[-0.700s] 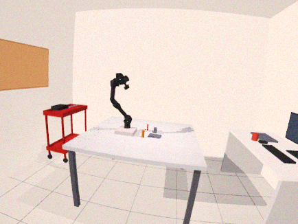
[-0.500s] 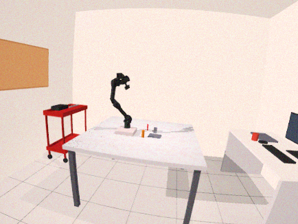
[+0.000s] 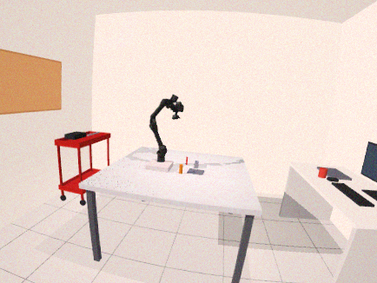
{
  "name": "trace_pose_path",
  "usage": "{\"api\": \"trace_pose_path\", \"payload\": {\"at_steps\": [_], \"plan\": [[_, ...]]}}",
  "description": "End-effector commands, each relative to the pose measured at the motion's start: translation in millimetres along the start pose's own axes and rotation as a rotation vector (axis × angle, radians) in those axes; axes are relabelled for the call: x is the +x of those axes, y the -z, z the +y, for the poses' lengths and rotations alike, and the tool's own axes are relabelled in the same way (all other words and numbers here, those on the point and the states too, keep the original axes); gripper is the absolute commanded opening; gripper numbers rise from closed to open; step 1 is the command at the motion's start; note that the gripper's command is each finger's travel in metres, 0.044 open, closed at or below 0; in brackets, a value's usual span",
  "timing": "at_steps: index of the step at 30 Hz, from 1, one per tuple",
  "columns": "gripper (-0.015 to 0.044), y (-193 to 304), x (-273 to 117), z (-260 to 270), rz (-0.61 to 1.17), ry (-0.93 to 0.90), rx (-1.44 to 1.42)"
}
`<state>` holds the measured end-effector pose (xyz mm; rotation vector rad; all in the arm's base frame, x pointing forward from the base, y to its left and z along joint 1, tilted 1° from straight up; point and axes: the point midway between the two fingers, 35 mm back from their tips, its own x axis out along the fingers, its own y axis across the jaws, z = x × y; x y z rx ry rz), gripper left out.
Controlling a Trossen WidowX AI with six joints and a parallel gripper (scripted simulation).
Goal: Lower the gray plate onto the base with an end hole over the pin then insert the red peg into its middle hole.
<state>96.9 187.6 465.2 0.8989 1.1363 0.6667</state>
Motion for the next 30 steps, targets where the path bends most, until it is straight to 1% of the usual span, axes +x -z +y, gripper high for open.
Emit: {"api": "trace_pose_path", "payload": {"at_steps": [1,4,8,12,15,19,21,25,27,30], "plan": [[0.044,-37,55,-30,-0.056,0.182,0.161],[0.044,-61,81,-53,-0.092,0.278,0.256],[0.044,-82,102,-77,-0.127,0.366,0.348],[0.044,-115,133,-126,-0.201,0.529,0.516],[0.044,-133,148,-161,-0.248,0.632,0.614],[0.044,-155,162,-215,-0.317,0.781,0.756],[0.044,-162,166,-233,-0.342,0.831,0.81],[0.044,-183,181,-292,-0.435,0.991,1.002],[0.044,-187,184,-305,-0.455,1.024,1.04],[0.044,-187,184,-305,-0.455,1.025,1.041]]}}
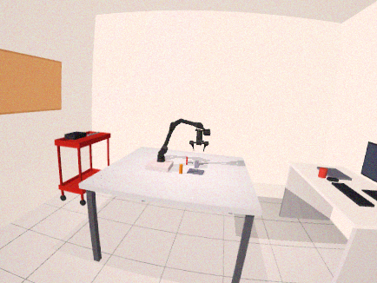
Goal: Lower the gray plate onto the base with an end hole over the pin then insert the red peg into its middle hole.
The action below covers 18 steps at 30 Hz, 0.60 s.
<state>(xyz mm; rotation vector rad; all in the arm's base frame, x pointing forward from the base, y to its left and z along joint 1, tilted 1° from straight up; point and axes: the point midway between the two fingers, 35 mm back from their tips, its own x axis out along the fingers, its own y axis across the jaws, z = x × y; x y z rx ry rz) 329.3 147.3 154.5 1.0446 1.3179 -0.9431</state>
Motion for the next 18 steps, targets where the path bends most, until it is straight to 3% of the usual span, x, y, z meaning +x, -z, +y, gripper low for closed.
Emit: {"api": "trace_pose_path", "payload": {"at_steps": [1,5,11,18], "plan": [[0.044,-8,11,-1,-0.023,0.036,0.053],[0.044,-7,14,-4,-0.023,0.036,0.053],[0.044,-8,74,-7,-0.023,0.036,0.052],[0.044,-8,81,-10,-0.023,0.036,0.053]]}}
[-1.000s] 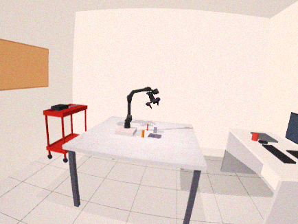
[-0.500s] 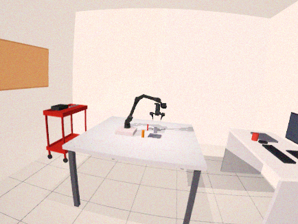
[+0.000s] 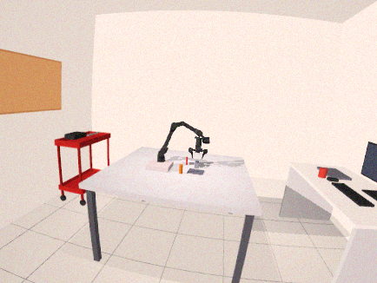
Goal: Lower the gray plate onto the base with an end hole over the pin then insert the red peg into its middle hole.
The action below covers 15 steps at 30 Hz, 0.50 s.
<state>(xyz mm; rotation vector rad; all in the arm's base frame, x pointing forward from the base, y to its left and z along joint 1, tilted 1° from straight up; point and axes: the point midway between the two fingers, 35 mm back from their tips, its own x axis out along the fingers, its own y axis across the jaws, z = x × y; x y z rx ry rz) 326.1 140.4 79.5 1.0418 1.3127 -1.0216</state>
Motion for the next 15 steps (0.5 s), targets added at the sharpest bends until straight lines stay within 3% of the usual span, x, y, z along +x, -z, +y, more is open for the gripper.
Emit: {"api": "trace_pose_path", "payload": {"at_steps": [1,15], "plan": [[0.044,0,12,-1,-0.002,-0.01,0.005],[0.044,0,29,0,-0.002,-0.01,0.005]]}}
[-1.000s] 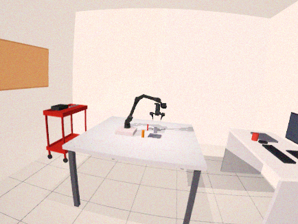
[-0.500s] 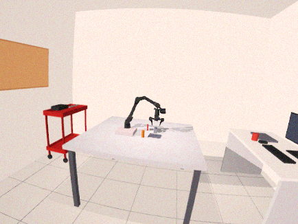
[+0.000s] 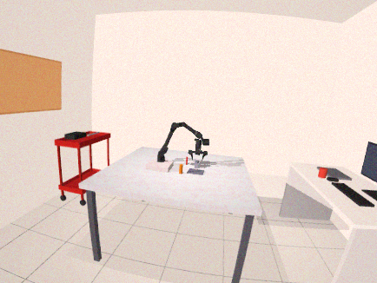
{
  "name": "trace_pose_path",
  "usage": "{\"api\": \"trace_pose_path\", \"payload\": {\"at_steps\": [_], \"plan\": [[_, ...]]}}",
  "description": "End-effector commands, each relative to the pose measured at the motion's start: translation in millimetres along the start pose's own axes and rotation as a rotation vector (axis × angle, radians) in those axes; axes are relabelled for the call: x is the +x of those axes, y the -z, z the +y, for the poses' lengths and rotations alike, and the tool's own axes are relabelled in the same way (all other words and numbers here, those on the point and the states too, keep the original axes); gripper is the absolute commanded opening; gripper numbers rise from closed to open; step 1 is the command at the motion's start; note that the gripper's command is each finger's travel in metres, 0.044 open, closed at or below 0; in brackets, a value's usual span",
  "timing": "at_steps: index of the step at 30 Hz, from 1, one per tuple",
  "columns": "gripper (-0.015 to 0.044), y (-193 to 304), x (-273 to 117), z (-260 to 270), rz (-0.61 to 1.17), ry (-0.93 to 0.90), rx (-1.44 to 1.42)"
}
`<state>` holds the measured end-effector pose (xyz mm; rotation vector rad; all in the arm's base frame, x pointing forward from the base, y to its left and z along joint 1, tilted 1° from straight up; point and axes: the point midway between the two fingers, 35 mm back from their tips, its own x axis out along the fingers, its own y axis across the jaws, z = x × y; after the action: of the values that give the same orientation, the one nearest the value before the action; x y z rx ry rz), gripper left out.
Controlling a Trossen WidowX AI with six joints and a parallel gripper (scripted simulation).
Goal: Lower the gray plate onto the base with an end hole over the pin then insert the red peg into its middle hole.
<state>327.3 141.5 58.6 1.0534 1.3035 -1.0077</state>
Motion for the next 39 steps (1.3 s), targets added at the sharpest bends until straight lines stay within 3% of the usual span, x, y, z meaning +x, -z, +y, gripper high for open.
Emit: {"api": "trace_pose_path", "payload": {"at_steps": [1,30,39], "plan": [[0.044,-1,10,-2,-0.005,0.008,0.005],[0.044,-1,53,-4,-0.005,0.008,0.005],[0.0204,-1,53,-4,-0.005,0.008,0.005]]}}
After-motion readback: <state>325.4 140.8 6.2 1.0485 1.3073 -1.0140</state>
